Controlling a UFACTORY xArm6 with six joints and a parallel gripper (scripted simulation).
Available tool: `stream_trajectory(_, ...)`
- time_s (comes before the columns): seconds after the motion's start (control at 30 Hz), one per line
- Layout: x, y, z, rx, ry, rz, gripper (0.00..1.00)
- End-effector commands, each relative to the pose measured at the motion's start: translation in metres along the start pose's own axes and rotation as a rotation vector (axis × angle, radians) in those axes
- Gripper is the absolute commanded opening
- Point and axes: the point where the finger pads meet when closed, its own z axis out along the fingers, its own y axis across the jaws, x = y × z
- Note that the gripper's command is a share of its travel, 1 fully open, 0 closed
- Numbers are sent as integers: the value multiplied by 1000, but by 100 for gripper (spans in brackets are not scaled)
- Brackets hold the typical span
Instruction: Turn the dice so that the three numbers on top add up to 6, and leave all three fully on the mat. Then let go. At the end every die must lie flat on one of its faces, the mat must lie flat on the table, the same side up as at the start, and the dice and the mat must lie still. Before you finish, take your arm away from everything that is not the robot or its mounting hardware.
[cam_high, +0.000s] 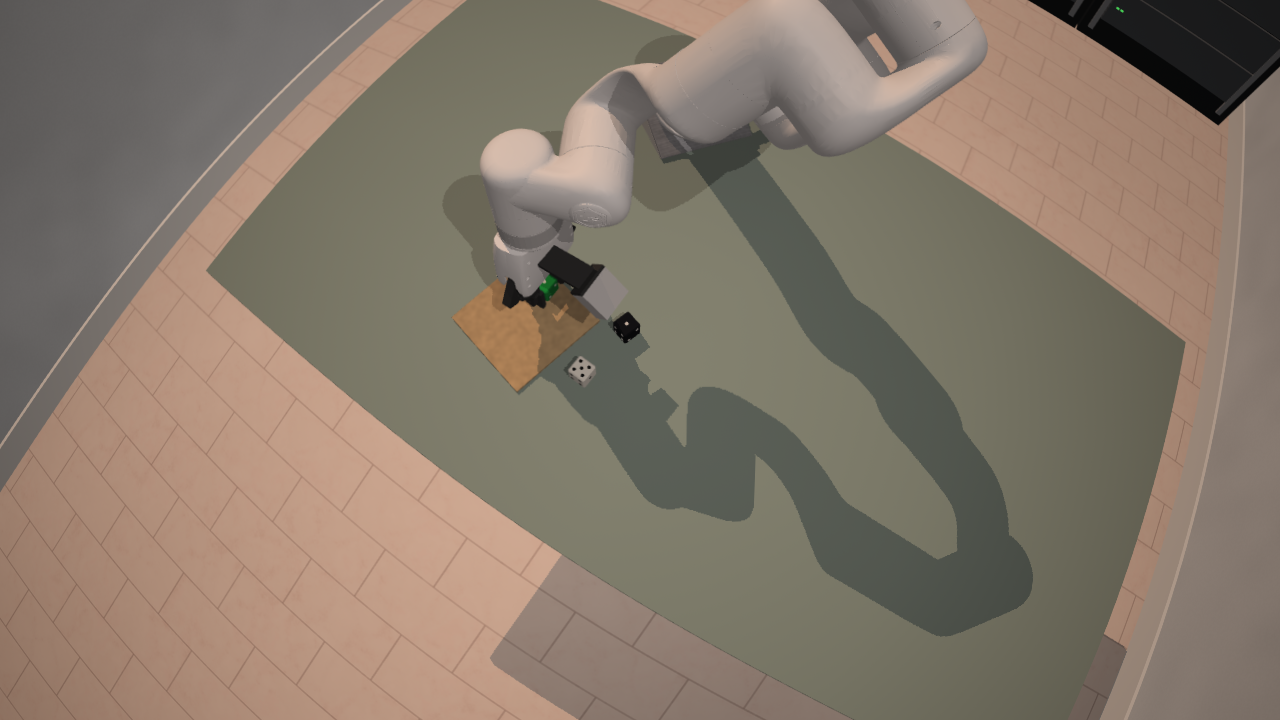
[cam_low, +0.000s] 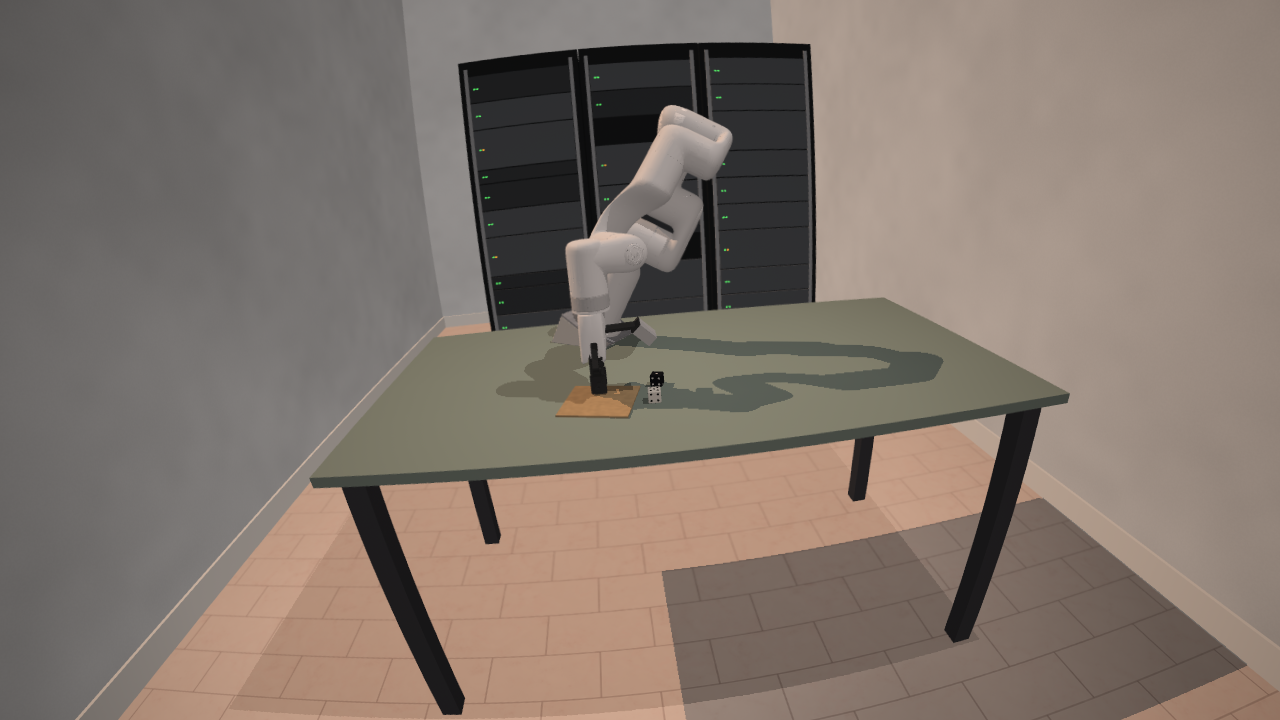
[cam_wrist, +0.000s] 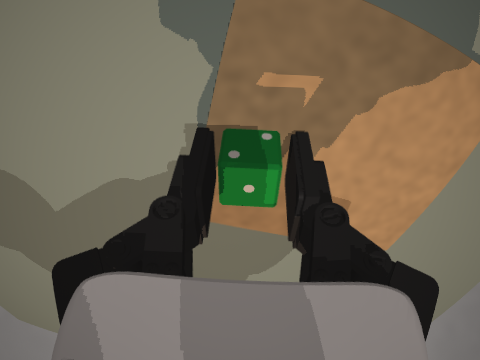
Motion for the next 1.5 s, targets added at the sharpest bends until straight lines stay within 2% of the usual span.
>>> stream_trajectory(0.0, 0, 1, -1, -2, -1, -1, 42)
stream_trajectory(0.5, 0, 1, -5, -2, -1, -1, 42)
stream_trajectory(0.7, 0, 1, -18, -3, -1, -1, 42)
stream_trajectory(1.13, 0, 1, -83, -2, -1, -1, 42)
stream_trajectory(1.43, 0, 1, -91, -2, -1, -1, 42)
stream_trajectory(1.47, 0, 1, -91, -2, -1, -1, 100)
